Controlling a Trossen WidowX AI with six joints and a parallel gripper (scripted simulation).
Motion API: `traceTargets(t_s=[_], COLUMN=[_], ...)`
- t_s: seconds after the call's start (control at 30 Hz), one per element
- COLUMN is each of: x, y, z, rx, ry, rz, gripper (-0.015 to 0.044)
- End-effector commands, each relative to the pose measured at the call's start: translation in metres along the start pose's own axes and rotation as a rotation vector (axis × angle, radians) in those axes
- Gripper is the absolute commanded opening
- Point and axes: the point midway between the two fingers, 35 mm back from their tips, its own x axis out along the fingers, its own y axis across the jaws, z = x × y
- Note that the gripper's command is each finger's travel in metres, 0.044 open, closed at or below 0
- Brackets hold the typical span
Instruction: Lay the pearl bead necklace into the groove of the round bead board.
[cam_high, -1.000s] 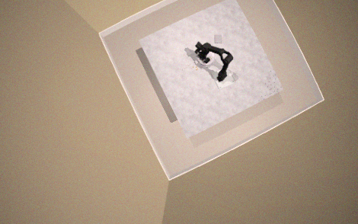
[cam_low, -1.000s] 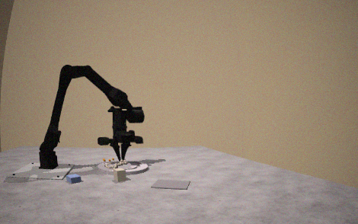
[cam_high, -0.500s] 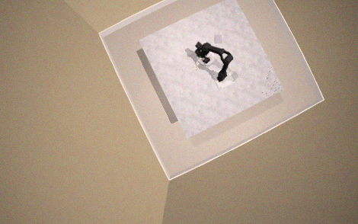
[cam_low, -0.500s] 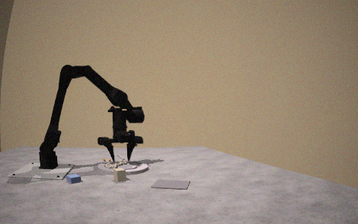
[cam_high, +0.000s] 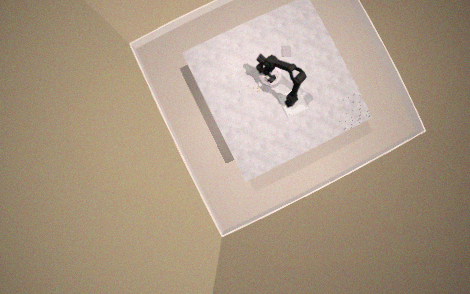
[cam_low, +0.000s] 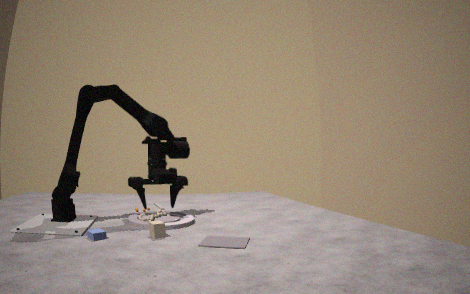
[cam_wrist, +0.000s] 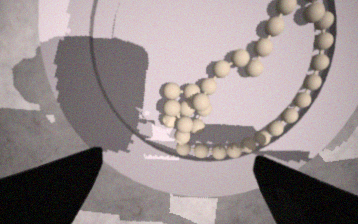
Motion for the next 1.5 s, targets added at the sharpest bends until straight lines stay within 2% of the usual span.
traceTargets(t_s=[0.0, 0.43, 0.5, 0.83, 1.07, 1.47], x=[-0.001, -0.001, -0.002, -0.011, -0.018, -0.025], y=[0.0, 0.0, -0.001, -0.007, -0.012, -0.019], z=[0.0, 0.0, 0.001, 0.022, 0.036, 0.051], rx=[0.003, 0.003, -0.057, -0.959, -1.602, -2.232], ry=[0.002, 0.002, 0.002, 0.0, 0.0, 0.001], rz=[-0.001, -0.001, -0.001, -0.001, -0.002, -0.005], gripper=[0.044, 0.044, 0.0387, 0.0125, 0.012, 0.012])
